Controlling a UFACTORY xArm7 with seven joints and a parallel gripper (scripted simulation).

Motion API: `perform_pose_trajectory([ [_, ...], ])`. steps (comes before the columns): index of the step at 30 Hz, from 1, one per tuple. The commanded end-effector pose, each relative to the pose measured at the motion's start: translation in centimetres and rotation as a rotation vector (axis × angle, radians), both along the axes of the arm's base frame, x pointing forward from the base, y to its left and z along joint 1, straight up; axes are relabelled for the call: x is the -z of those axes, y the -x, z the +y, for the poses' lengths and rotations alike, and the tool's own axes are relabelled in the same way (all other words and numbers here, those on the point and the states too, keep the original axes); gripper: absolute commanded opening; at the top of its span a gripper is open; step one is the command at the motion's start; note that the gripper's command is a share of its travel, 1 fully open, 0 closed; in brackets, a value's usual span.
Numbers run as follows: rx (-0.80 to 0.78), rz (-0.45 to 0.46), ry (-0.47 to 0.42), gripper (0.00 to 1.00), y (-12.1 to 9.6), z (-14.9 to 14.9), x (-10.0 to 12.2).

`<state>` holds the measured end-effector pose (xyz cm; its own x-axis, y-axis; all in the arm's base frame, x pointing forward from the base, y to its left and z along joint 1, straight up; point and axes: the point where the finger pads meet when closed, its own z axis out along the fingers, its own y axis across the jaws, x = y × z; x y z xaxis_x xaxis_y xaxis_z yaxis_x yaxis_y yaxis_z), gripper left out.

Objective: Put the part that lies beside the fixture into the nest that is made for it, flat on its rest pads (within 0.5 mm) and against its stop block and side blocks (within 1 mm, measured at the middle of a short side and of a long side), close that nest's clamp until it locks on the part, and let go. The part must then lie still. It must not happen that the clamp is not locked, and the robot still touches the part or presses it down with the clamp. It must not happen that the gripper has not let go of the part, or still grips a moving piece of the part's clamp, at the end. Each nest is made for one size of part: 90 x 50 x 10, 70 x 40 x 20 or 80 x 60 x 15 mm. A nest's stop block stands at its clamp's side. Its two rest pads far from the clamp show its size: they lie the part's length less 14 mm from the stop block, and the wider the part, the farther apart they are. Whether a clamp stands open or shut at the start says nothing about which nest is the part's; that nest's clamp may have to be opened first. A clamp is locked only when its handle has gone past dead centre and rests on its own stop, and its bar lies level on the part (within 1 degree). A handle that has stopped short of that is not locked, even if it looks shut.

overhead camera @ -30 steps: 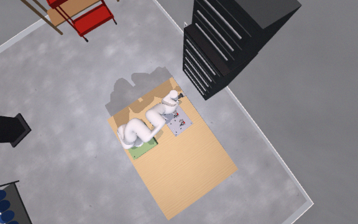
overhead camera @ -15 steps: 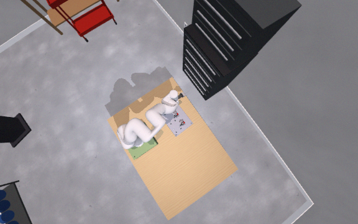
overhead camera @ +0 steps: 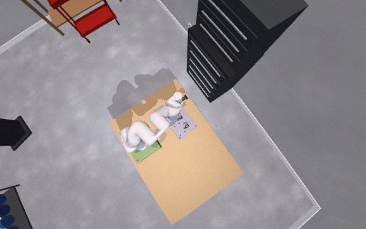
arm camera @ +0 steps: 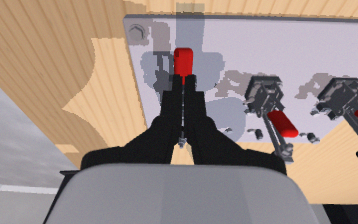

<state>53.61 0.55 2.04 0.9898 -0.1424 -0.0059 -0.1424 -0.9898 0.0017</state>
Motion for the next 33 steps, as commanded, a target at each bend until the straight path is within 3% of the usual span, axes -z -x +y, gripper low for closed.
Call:
perform_pose_trajectory([
  [1, 0.0, -0.005, 0.0, 0.0, -0.3, 0.0, -0.2],
  [33, 0.0, -0.005, 0.0, 0.0, -0.3, 0.0, 1.4],
])
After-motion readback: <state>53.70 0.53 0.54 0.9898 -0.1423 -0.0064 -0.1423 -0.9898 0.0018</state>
